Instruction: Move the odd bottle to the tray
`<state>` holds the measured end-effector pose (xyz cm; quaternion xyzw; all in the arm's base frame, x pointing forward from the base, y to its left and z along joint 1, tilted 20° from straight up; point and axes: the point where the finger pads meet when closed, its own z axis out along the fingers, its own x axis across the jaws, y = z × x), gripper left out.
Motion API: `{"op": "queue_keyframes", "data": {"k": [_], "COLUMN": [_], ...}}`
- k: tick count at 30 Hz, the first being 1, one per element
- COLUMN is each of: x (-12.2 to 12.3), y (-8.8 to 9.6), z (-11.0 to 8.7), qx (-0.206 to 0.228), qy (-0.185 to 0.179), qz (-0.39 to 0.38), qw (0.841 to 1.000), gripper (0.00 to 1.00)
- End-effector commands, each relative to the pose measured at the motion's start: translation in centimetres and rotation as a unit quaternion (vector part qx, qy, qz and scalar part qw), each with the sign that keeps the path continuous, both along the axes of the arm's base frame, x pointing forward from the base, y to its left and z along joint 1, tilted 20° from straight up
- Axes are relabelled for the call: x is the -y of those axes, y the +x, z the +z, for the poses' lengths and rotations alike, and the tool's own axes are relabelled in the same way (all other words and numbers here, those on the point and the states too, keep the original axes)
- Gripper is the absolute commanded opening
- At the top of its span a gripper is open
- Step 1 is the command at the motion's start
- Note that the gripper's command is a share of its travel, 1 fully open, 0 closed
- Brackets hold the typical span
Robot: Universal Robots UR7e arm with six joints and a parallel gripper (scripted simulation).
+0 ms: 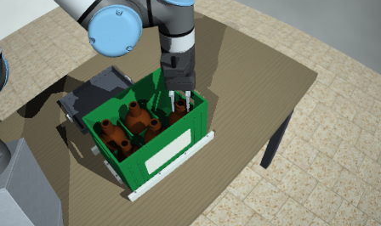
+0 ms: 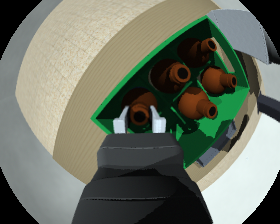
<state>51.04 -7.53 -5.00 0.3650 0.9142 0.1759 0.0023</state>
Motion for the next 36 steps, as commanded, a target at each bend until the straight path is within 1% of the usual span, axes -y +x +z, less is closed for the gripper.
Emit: {"op": "queue_keyframes", "data": {"k": [1,36], "x": [0.04,0.04], "y": [0.04,0.04], "z": [0.05,0.05], "qx": [0.001,0.001], "qy": [0.0,0.0], "qz": [0.0,0.0], "qw": [1.0,1.0], "gripper": [0.0,0.0]}}
